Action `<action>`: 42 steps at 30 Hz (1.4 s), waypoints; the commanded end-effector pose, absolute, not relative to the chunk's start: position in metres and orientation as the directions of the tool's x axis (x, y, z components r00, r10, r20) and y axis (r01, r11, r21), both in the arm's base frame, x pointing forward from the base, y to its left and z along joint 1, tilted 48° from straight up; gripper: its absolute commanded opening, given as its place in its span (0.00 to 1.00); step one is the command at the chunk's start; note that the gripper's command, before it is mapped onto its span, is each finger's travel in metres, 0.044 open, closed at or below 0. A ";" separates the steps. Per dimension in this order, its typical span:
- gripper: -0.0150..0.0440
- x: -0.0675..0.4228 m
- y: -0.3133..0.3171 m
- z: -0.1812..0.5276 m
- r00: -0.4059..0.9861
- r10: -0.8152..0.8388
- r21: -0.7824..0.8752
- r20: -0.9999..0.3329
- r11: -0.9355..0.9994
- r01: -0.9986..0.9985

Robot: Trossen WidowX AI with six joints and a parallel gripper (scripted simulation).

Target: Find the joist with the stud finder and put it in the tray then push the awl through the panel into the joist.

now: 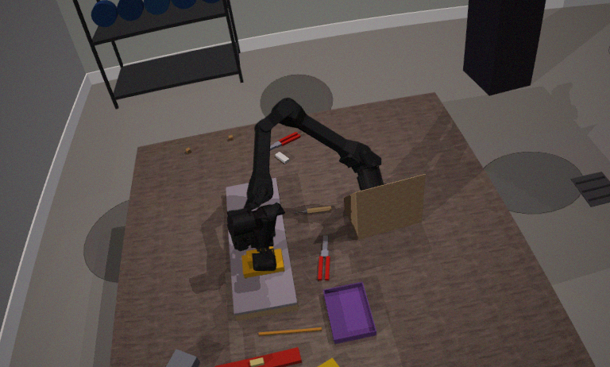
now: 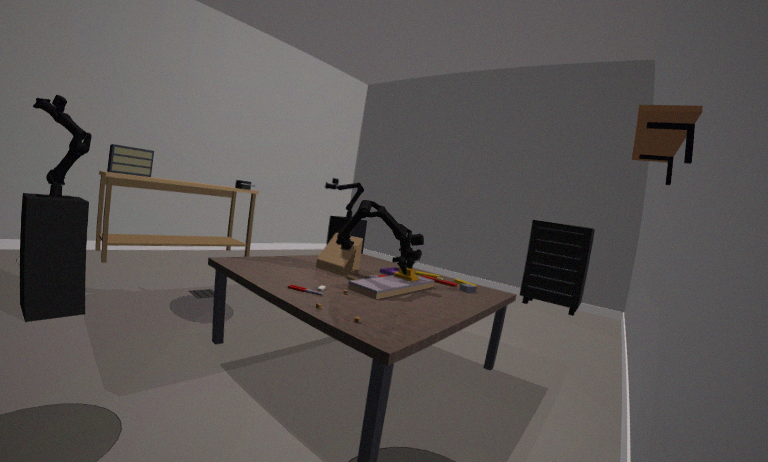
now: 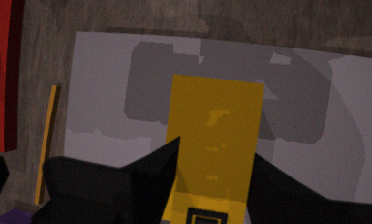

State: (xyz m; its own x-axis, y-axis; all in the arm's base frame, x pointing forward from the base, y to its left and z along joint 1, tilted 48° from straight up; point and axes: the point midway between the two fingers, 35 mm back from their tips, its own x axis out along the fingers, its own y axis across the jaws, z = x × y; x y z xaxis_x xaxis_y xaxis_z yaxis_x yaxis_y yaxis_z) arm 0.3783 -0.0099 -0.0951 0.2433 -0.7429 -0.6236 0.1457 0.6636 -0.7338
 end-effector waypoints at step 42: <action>0.25 0.369 -0.053 -0.048 0.241 -0.748 -0.740 -0.618 0.657 0.144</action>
State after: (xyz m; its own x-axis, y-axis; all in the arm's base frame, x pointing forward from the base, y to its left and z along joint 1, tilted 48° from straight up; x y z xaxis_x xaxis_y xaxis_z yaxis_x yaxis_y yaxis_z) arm 0.3700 -0.0497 -0.0517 0.2421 -0.7473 -0.6188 0.1448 0.6585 -0.7385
